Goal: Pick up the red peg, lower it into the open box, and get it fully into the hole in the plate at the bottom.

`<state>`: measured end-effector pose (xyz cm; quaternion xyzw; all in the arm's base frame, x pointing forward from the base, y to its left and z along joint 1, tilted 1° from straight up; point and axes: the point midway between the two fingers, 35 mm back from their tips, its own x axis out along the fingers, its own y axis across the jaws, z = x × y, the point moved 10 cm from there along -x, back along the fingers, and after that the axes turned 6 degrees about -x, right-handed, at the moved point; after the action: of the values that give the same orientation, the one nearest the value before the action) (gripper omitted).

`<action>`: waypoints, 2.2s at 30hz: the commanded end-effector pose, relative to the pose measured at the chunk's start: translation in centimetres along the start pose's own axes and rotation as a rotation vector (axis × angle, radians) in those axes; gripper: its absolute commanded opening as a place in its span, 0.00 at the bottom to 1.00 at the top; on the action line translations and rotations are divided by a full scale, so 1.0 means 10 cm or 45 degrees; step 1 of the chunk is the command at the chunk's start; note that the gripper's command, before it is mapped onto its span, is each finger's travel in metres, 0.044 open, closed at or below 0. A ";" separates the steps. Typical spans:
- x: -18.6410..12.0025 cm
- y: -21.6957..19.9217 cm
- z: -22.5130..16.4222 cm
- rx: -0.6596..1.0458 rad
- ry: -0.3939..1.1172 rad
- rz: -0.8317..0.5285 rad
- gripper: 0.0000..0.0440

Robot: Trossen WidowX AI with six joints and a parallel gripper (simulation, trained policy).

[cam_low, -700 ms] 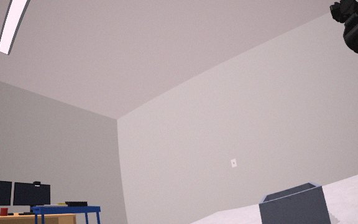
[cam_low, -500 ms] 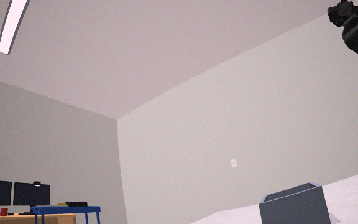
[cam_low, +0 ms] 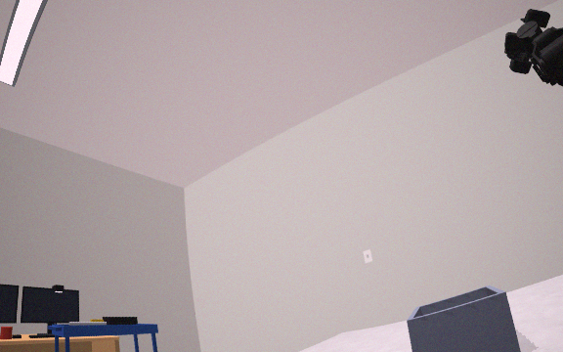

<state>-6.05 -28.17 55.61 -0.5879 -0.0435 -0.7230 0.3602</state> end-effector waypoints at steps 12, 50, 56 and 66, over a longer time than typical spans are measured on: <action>-0.24 0.78 0.37 0.462 0.228 0.377 1.00; -1.87 1.55 2.26 1.282 0.844 1.657 1.00; -2.23 1.43 2.51 1.327 0.989 1.870 1.00; -2.85 1.11 2.80 1.297 1.290 2.198 1.00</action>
<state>24.65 -10.80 36.22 0.1316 0.2096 -0.2945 0.9230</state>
